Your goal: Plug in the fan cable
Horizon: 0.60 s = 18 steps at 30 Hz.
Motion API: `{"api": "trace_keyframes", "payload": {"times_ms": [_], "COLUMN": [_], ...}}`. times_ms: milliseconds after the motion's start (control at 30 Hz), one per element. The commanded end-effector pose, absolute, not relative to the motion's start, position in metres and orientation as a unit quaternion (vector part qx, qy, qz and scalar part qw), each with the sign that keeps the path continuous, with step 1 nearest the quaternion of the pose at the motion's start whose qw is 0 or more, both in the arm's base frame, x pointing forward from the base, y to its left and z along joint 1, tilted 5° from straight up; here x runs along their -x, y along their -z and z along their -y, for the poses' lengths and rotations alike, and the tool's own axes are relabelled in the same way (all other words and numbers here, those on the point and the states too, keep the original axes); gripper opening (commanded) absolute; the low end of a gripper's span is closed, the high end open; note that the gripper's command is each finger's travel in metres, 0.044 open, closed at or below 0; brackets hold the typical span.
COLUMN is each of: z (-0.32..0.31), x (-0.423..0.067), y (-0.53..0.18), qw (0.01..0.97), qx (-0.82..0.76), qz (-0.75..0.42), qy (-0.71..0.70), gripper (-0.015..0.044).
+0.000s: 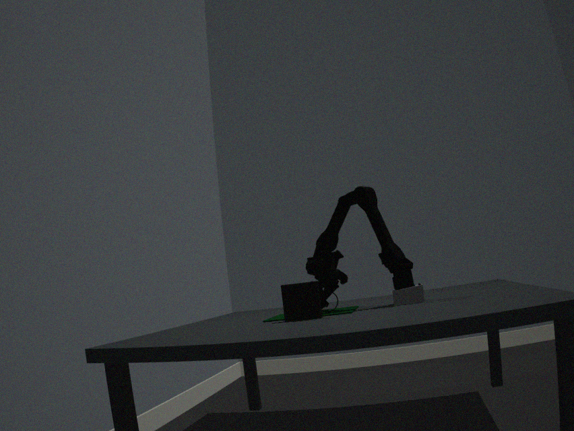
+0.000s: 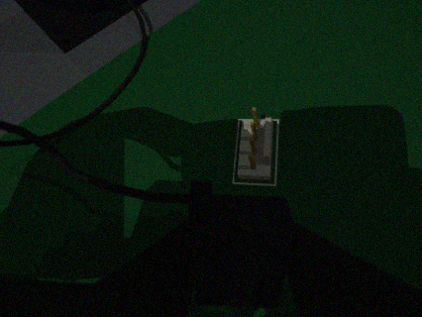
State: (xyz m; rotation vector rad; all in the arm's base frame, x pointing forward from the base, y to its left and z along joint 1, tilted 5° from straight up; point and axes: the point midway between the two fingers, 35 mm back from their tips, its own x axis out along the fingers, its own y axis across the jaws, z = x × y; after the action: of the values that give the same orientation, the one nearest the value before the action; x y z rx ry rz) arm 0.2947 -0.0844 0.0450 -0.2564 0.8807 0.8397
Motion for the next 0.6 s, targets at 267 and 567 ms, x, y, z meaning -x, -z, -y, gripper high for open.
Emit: {"api": "trace_keyframes", "payload": {"times_ms": [267, 567], "z": [0.0857, 0.0887], "x": [-0.2929, -0.2913], "y": [-0.0428, -0.0438], "qw": [0.841, 0.864], "qx": [0.098, 0.085], "qz": [-0.345, -0.289], "qy": [-0.405, -0.405], "gripper": [0.0, 0.0]}}
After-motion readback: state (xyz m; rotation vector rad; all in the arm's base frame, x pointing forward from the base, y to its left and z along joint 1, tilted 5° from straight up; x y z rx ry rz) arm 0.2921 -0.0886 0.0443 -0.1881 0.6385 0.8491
